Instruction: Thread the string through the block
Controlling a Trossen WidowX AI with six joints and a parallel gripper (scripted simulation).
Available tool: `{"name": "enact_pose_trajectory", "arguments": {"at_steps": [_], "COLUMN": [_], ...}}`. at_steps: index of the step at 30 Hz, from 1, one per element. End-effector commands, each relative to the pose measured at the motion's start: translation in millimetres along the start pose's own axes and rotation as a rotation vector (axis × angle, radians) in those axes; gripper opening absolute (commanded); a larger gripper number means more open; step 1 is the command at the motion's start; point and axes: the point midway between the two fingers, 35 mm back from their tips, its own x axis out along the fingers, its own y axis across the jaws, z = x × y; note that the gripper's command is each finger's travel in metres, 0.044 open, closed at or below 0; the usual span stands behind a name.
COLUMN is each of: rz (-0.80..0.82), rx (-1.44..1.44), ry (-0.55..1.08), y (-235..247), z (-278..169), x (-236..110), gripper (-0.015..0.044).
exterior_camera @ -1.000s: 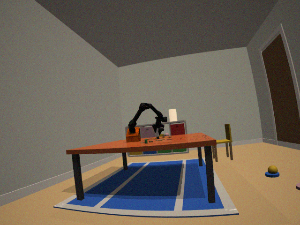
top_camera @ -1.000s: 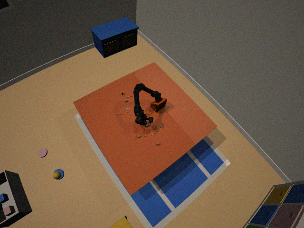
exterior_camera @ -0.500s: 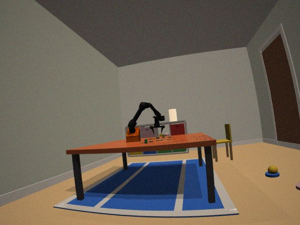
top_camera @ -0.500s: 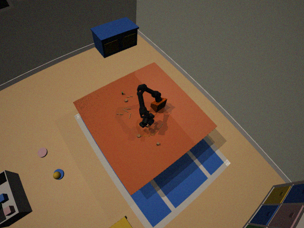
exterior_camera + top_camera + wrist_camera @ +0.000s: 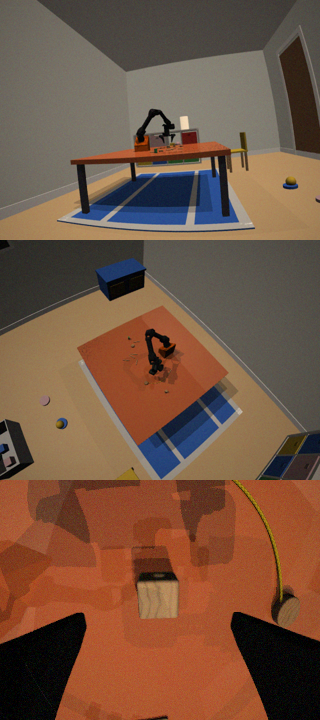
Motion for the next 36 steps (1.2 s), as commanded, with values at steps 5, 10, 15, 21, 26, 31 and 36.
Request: {"name": "enact_pose_trajectory", "arguments": {"at_steps": [5, 10, 15, 21, 26, 31, 36], "rz": [0.000, 0.000, 0.000, 0.000, 0.000, 0.000, 0.000], "rx": [0.001, 0.001, 0.001, 0.000, 0.000, 0.000, 0.000], "ry": [0.000, 0.000, 0.000, 0.000, 0.000, 0.000, 0.000], "y": [0.0, 0.0, 0.0, 0.0, 0.0, 0.0, 0.0], "z": [0.0, 0.0, 0.0, 0.0, 0.0, 0.0, 0.0], "x": [0.0, 0.0, 0.0, 0.0, 0.0, 0.0, 0.0], "gripper": [0.0309, 0.0238, 0.0238, 0.0133, 0.0002, 0.0000, 0.0000]}}
